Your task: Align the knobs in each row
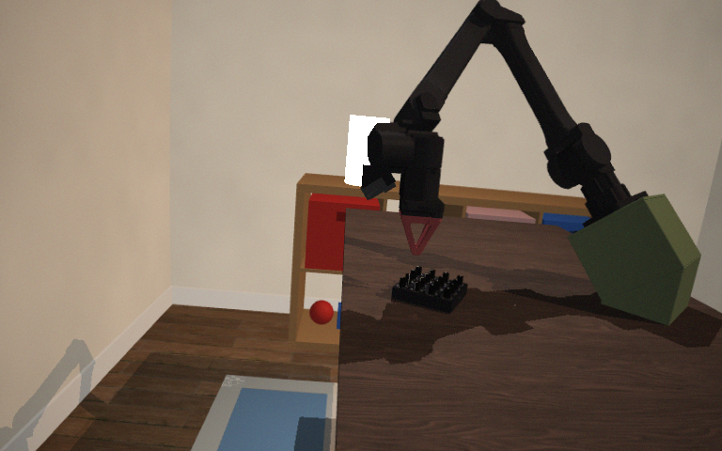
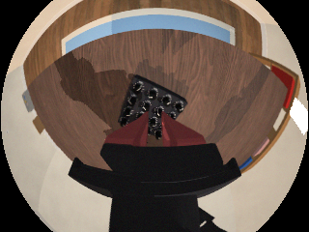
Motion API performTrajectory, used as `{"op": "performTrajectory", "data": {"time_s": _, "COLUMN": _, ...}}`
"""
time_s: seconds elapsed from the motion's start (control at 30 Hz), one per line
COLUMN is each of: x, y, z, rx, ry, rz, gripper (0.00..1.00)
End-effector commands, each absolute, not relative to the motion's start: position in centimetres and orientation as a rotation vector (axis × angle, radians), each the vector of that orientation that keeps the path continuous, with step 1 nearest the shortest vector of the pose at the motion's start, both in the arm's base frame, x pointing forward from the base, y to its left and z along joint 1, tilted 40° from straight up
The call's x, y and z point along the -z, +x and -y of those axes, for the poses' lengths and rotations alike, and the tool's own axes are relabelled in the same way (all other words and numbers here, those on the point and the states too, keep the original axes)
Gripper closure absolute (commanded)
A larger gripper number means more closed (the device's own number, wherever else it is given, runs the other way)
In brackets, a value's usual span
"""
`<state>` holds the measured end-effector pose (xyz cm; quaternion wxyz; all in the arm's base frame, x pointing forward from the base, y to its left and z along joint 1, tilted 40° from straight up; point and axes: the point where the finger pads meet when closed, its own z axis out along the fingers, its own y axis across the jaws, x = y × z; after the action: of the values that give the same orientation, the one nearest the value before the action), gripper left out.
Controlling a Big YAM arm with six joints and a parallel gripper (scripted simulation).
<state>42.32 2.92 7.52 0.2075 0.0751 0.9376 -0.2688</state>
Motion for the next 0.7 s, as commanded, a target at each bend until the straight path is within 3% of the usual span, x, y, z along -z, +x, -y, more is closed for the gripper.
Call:
{"op": "performTrajectory", "data": {"time_s": 0.0, "x": -10.01, "y": 44.07, "z": -4.88, "rx": 0.667, "ry": 0.372, "rz": -2.52, "gripper": 0.82}}
{"op": "performTrajectory", "data": {"time_s": 0.67, "x": -10.3, "y": 43.98, "z": -5.28, "rx": 0.517, "ry": 0.818, "rz": -2.357, "gripper": 0.82}}
